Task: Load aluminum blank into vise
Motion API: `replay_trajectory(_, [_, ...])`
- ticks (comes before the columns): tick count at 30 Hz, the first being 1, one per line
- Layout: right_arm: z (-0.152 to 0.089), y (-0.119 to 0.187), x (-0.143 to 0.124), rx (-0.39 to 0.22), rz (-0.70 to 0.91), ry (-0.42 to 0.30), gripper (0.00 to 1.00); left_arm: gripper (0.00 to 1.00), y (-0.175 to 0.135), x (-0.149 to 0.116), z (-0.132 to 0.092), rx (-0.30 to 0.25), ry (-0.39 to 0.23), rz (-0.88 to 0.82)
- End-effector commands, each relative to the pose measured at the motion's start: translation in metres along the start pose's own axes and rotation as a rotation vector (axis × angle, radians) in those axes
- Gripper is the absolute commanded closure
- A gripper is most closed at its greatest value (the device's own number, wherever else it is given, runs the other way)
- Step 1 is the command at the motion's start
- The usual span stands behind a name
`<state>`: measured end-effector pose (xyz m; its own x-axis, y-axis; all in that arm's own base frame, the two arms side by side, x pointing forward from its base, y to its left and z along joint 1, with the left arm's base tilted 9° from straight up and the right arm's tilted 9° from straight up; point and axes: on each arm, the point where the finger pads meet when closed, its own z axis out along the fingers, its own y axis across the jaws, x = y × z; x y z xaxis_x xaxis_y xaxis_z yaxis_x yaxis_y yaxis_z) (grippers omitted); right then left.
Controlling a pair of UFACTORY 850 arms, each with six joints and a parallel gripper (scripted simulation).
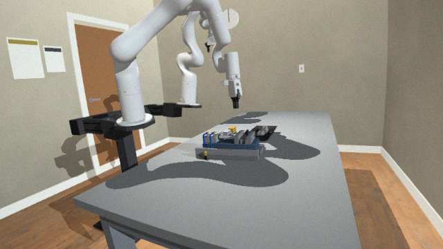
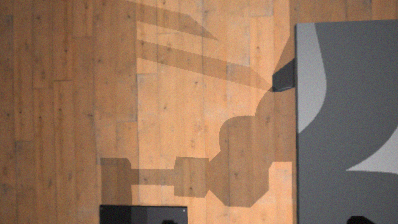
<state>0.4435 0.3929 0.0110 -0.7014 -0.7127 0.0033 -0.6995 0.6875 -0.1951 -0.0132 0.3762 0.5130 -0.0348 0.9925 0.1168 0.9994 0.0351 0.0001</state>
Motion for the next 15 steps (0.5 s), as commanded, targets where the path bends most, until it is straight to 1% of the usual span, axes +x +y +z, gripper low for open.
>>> replay_trajectory(1, [-0.002, 0.005, 0.012, -0.019, -0.166, 0.004, 1.00, 0.00, 0.000, 0.000, -0.001, 0.000, 0.002, 0.000])
replay_trajectory(12, [-0.003, 0.015, 0.043, -0.030, -0.520, 0.000, 1.00, 0.00, 0.000, 0.000, -0.001, 0.000, 0.002, 0.000])
replay_trajectory(14, [-0.003, 0.015, 0.043, -0.030, -0.520, 0.000, 1.00, 0.00, 0.000, 0.000, -0.001, 0.000, 0.002, 0.000])
replay_trajectory(15, [-0.003, 0.016, 0.047, -0.032, -0.565, -0.001, 1.00, 0.00, 0.000, 0.000, -0.001, 0.000, 0.002, 0.000])
